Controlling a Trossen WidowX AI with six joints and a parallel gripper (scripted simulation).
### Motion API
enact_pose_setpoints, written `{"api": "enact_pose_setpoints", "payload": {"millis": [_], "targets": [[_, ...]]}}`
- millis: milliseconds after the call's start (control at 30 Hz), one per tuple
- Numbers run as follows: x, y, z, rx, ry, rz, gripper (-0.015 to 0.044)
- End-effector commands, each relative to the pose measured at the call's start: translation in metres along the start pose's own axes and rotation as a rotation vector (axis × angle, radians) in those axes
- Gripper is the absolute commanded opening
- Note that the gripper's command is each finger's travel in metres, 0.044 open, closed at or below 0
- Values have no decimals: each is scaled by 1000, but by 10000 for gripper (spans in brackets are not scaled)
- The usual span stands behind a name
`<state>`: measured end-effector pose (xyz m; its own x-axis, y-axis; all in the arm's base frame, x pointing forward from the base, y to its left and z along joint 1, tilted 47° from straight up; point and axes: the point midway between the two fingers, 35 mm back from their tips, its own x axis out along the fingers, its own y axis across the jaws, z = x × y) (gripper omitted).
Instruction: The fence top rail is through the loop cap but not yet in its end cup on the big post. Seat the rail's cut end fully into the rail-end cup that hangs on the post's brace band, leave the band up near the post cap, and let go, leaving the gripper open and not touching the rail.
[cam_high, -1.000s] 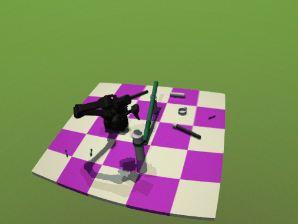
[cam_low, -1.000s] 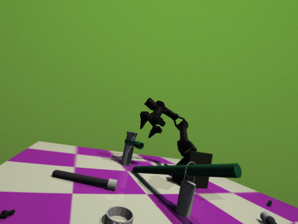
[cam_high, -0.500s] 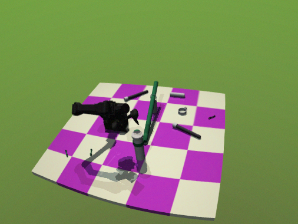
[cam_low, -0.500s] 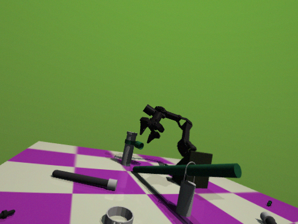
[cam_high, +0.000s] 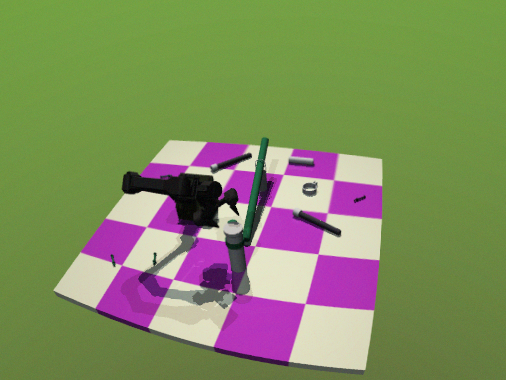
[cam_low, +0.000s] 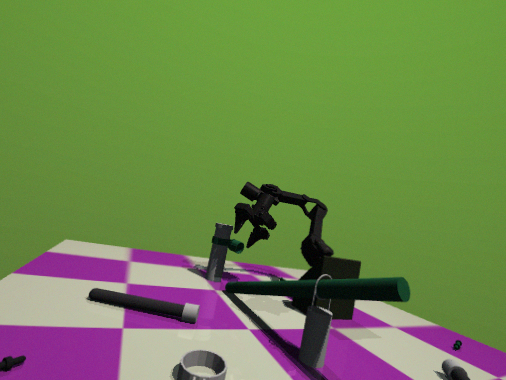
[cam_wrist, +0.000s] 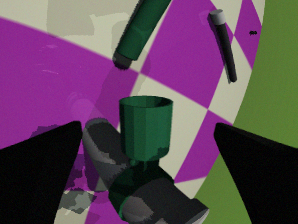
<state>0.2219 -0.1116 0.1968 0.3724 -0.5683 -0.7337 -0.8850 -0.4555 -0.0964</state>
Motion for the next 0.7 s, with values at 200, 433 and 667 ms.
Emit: {"api": "enact_pose_setpoints", "payload": {"millis": [200,433,667], "targets": [[17,-1,2,-8,-7,1,440],[29,-1,2,-8,-6,1,440],[40,0,2,-8,-5,1,440]]}}
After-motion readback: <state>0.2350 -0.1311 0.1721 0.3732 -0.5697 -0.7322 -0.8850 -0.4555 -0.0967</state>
